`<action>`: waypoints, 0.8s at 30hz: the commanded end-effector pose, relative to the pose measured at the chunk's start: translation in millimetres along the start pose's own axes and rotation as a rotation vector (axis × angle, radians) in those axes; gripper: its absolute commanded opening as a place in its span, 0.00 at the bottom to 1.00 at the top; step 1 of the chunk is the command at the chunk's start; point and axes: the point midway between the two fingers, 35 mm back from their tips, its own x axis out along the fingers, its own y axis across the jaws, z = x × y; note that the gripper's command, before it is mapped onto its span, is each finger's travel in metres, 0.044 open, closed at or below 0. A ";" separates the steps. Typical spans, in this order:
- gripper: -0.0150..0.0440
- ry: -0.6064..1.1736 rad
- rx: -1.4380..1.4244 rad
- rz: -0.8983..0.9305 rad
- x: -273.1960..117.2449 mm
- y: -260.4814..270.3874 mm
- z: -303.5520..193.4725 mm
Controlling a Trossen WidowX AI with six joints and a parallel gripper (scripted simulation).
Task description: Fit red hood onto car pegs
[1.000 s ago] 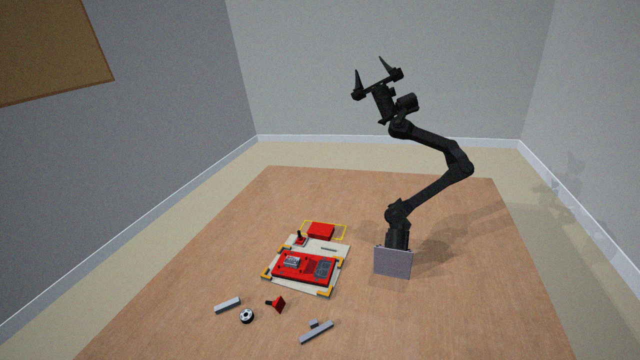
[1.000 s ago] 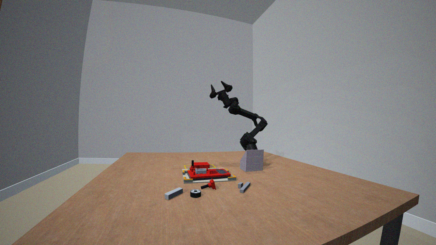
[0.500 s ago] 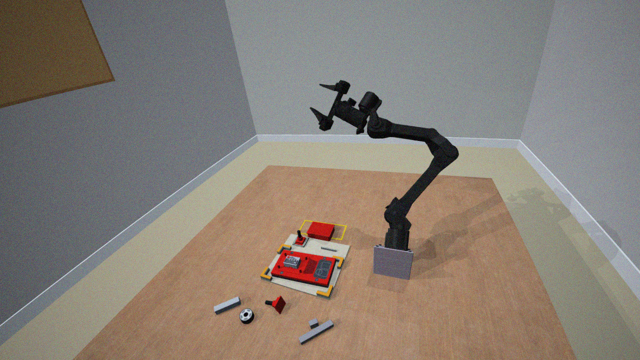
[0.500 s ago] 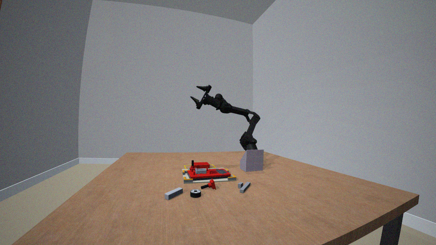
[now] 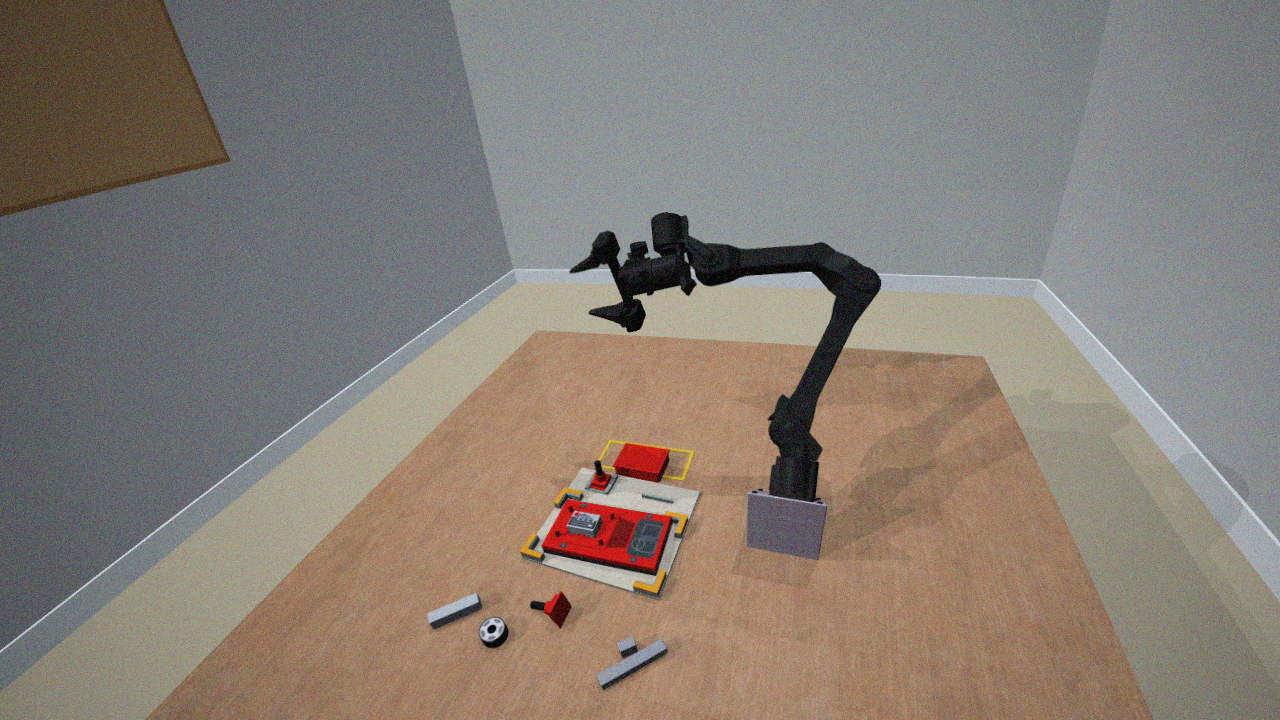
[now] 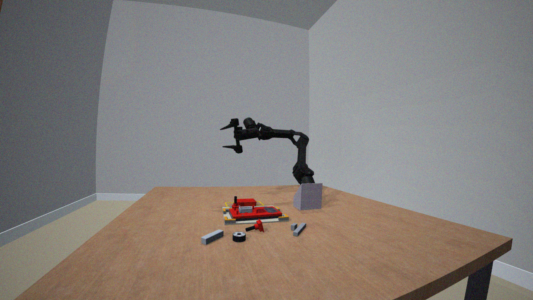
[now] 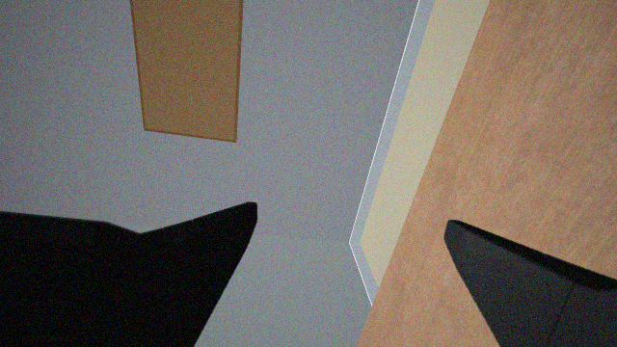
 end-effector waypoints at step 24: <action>1.00 1.007 -1.099 -1.033 -27.6 -224.7 -135.9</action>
